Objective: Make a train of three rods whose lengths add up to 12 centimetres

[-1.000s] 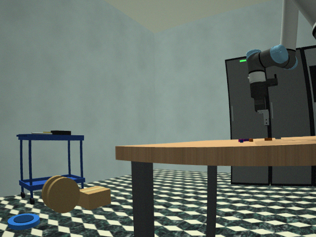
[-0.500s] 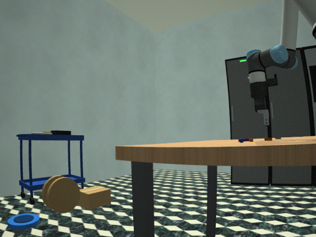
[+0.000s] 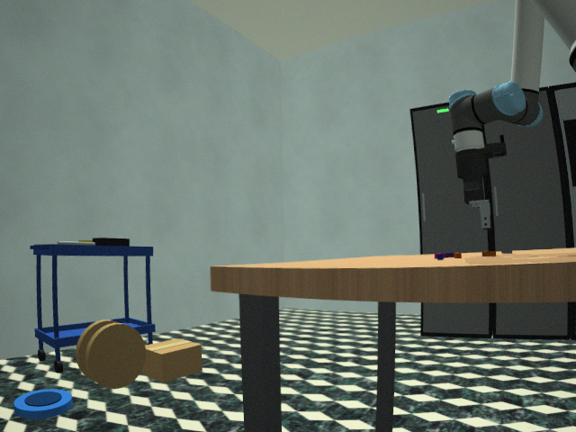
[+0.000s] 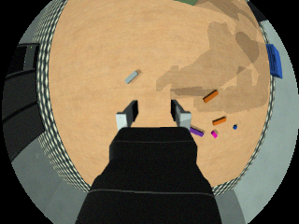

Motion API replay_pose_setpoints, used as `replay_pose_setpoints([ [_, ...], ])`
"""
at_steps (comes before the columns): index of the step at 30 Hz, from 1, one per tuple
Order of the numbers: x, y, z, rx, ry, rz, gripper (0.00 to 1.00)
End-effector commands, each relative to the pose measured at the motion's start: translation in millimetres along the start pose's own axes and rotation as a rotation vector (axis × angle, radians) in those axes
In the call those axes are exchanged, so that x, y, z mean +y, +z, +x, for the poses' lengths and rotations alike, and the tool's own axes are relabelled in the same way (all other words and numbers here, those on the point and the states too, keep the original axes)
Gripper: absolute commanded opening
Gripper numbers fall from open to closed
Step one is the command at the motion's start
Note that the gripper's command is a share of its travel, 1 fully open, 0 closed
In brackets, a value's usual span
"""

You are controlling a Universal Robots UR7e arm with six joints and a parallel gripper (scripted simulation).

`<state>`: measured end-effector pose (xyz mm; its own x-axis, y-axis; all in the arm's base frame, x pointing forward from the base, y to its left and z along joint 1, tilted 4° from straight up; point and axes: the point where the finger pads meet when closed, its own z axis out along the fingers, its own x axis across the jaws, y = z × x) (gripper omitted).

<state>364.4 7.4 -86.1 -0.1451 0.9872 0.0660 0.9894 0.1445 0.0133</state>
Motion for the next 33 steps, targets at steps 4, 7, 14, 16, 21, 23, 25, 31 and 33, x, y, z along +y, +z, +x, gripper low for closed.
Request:
replay_pose_setpoints([
  [4,0,0,0,-0.001,0.003,-0.001,1.00],
  [7,1,0,1,-0.001,0.010,-0.001,1.00],
  [14,2,0,4,-0.001,0.052,-0.001,1.00],
  [16,3,0,5,-0.001,0.073,-0.001,1.00],
  [21,4,-1,8,-0.001,0.110,-0.001,1.00],
  [23,5,-1,10,-0.001,0.140,-0.001,1.00],
  [25,6,-1,13,-0.001,0.175,-0.001,1.00],
  [31,11,-1,23,-0.001,0.303,-0.001,1.00],
  [33,12,-1,27,-0.001,0.354,-0.001,1.00],
])
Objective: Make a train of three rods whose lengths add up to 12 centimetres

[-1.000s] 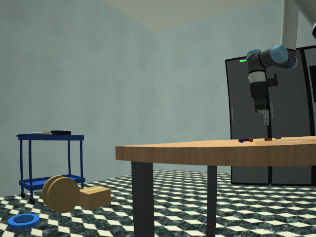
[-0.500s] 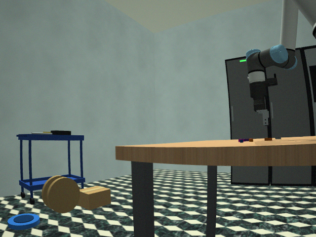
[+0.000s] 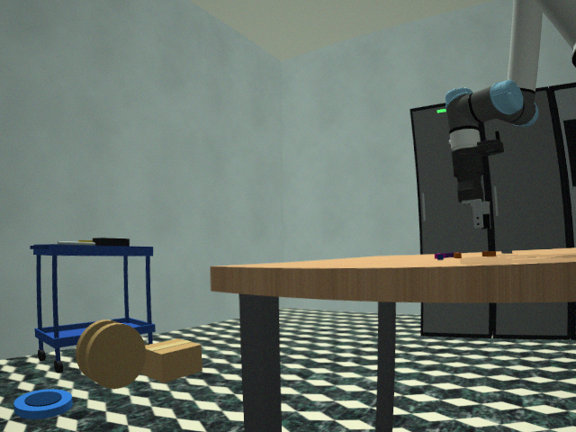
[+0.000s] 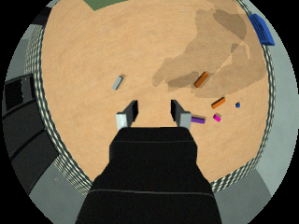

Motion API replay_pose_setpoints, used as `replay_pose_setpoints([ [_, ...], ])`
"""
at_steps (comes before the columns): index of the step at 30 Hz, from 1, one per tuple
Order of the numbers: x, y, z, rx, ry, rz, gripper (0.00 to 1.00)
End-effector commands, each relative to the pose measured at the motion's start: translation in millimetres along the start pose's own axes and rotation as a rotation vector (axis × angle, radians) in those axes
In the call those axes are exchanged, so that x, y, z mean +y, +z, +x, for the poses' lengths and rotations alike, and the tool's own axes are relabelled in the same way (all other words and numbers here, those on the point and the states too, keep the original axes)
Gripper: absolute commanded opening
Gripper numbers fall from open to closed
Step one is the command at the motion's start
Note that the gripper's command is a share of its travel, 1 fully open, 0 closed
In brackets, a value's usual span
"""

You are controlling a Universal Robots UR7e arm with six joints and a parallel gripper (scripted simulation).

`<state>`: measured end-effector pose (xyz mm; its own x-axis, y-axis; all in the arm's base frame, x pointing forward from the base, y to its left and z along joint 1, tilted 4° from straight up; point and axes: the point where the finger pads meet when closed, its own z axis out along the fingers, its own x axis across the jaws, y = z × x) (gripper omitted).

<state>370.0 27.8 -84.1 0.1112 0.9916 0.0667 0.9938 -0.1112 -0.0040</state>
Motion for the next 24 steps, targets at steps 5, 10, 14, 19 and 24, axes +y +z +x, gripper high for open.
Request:
replay_pose_setpoints([
  [5,3,-1,15,0.000,0.179,-0.001,1.00],
  [10,6,-1,28,0.000,0.334,-0.001,1.00],
  [14,9,-2,39,0.000,0.471,-0.002,1.00],
  [19,13,-2,53,0.000,0.631,-0.002,1.00],
  [24,15,-2,61,0.000,0.739,-0.002,1.00],
])
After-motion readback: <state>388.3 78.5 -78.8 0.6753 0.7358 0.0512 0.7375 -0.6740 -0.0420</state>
